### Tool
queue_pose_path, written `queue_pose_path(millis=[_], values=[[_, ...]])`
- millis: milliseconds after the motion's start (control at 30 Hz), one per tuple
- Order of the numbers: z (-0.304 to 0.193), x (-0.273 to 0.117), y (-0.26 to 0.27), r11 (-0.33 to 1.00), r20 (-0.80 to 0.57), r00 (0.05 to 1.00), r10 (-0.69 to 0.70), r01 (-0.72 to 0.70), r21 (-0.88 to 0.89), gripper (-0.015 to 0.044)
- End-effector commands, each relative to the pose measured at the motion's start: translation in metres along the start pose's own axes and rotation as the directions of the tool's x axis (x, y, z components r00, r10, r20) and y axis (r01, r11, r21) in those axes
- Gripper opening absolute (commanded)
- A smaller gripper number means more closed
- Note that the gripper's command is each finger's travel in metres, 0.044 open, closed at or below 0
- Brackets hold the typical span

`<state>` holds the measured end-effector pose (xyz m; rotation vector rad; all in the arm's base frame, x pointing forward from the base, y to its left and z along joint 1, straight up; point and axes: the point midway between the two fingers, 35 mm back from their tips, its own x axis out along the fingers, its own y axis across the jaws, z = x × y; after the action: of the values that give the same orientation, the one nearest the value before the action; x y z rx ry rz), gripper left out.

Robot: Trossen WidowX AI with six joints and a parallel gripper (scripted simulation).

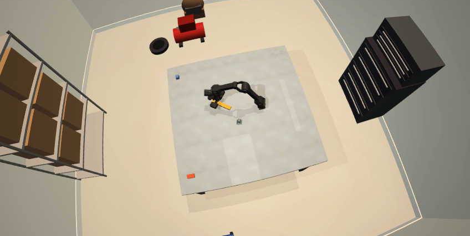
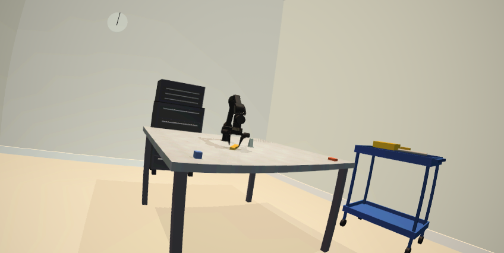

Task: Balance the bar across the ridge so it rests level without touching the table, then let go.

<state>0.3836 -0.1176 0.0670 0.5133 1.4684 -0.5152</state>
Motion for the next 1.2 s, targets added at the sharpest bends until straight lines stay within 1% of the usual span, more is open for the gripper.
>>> queue_pose_path(millis=[0,133,600,833,1067,1167], values=[[-0.0006,0.0076,0.0003,1.0,-0.002,1.0,0.002,-0.002,0.004,0.0315],[-0.0008,0.013,0.0002,1.0,-0.002,1.0,0.002,-0.002,0.004,0.0315],[-0.0008,0.0133,0.0002,1.0,-0.002,1.0,0.002,-0.002,0.004,0.0315],[-0.001,0.013,-0.0003,1.0,-0.002,1.0,-0.001,0.001,0.0,0.0131],[-0.001,0.013,-0.0003,1.0,-0.002,1.0,-0.001,0.001,0.0,0.0085],[-0.0002,0.0092,0.0,1.0,-0.002,1.0,-0.001,0.001,0.0,0.0006]])
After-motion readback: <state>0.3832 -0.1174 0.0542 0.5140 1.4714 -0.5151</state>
